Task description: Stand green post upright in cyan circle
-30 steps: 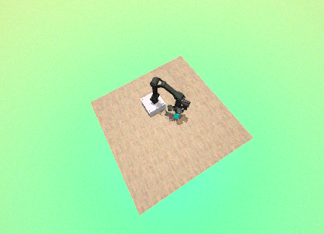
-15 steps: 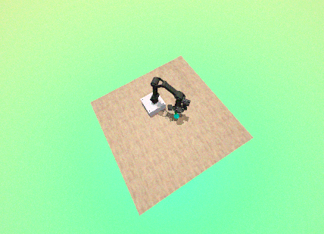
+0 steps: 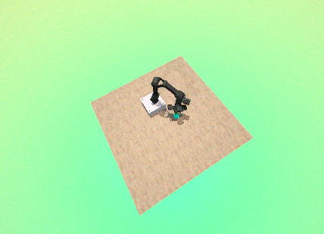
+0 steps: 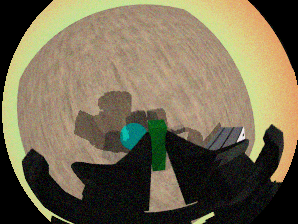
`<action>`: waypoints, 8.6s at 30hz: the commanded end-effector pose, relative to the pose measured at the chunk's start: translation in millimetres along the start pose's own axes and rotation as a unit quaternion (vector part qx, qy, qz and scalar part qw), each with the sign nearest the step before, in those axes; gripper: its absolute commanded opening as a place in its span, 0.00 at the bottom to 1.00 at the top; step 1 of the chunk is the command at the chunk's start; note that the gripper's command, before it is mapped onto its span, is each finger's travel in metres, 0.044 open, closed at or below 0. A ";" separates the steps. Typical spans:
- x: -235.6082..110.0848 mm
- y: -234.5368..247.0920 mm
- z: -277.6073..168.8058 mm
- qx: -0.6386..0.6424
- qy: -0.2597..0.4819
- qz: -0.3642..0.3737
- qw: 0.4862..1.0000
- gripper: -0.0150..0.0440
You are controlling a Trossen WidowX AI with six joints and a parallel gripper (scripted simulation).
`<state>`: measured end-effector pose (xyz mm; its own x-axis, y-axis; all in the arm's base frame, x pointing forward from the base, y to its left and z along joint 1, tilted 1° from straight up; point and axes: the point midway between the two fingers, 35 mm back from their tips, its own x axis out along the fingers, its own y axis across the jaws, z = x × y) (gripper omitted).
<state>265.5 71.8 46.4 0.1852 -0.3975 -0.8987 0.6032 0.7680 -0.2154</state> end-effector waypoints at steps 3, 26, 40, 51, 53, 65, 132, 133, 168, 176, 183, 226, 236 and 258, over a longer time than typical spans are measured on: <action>5.0 -2.6 -3.6 0.000 -0.016 -0.013 1.000 0.29; 8.6 -2.9 -5.9 0.009 -0.093 -0.028 0.995 0.29; 9.0 -2.8 -7.0 0.014 -0.142 -0.032 0.989 0.29; 8.3 -2.7 -7.9 0.019 -0.180 -0.032 0.983 0.29; 8.1 -2.6 -8.1 0.020 -0.187 -0.031 0.982 0.29; 6.2 -2.4 -9.2 0.025 -0.230 -0.027 0.973 0.29; -20.9 -0.6 -20.6 0.056 -0.453 0.059 0.888 0.29; -21.5 -0.6 -20.9 0.057 -0.456 0.061 0.886 0.29; -32.3 -0.6 -26.6 0.065 -0.506 0.099 0.854 0.29; -14.6 7.3 -35.3 0.063 -0.508 0.099 0.853 0.29; 3.3 12.8 -43.7 0.062 -0.510 0.099 0.852 0.29; 67.2 22.5 -69.3 0.062 -0.512 0.099 0.851 0.56; 66.5 22.5 -69.0 0.062 -0.512 0.099 0.851 0.93; -14.1 3.4 -33.5 0.064 -0.501 0.095 0.858 0.93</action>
<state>240.4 100.9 43.4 0.8316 -0.5456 -0.1038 0.5496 0.8353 0.0123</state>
